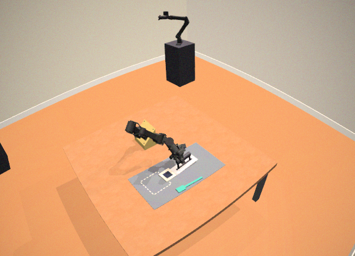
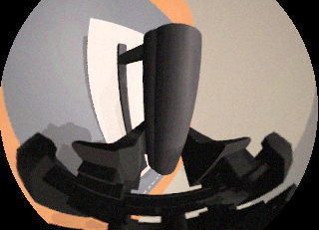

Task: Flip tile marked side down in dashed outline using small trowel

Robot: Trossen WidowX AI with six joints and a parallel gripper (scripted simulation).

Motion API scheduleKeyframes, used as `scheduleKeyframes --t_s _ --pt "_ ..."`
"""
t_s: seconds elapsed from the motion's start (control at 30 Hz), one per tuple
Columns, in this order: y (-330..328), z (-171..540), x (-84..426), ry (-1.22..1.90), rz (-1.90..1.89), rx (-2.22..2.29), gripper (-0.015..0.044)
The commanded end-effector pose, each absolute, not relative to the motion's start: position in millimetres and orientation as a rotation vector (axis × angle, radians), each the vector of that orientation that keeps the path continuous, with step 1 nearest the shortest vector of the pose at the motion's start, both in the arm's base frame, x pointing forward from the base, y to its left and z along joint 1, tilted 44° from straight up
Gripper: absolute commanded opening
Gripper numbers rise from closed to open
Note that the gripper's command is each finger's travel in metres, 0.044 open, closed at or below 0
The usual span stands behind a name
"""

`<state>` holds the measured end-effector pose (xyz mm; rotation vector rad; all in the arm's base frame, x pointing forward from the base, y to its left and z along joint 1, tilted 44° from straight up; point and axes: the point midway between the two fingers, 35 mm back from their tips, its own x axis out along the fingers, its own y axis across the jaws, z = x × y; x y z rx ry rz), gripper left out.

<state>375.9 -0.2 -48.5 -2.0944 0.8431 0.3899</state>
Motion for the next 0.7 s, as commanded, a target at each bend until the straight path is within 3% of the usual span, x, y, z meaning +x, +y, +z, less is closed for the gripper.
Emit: scheduleKeyframes --t_s 0.0,0.67 --pt "-6.0 -42.8 375.6 0.841 0.391 -2.092 0.0" --pt "-28.2 -22.2 374.4 0.841 0.389 -2.095 0.0"
